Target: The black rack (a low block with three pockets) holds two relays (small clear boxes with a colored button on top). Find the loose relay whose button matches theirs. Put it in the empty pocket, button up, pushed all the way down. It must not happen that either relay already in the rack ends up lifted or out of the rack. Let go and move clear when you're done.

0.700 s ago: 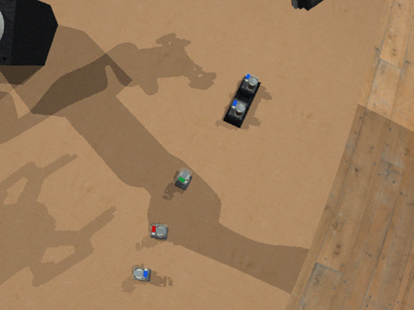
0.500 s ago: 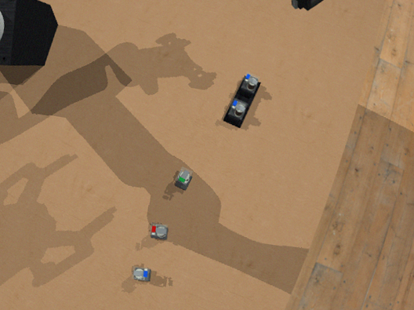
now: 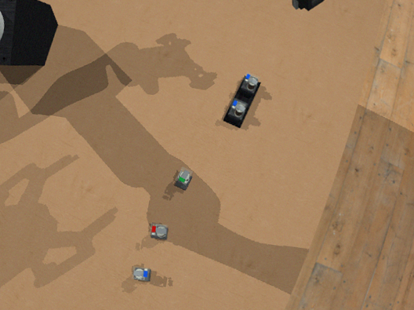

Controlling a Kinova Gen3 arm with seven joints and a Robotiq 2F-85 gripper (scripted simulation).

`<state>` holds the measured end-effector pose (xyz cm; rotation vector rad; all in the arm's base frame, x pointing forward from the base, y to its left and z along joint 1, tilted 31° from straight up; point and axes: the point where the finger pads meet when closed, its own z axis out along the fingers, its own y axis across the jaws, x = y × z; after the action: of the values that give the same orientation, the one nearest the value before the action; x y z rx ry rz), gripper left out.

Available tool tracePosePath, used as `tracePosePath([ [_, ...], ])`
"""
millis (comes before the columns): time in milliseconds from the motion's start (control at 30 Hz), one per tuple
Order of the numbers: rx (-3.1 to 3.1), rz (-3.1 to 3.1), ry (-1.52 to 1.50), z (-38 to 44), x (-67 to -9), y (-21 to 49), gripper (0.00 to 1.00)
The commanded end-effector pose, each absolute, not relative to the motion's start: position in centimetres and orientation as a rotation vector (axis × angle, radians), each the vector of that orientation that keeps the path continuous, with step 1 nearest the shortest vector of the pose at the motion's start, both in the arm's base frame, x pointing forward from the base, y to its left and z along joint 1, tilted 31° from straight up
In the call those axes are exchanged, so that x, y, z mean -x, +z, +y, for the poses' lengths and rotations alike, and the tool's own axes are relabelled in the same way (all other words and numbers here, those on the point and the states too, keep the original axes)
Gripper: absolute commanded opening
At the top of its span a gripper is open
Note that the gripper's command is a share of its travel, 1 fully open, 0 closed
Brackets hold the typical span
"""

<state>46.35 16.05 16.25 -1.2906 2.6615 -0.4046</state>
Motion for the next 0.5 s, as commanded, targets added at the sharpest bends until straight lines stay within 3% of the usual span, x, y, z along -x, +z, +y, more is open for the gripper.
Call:
tracePosePath([
  [0, 1.309, 2.663, -0.415, 16.0, -46.6, 15.6, 1.00],
  [467, 1.663, 2.648, -0.610, 13.3, -49.4, 5.0, 1.00],
])
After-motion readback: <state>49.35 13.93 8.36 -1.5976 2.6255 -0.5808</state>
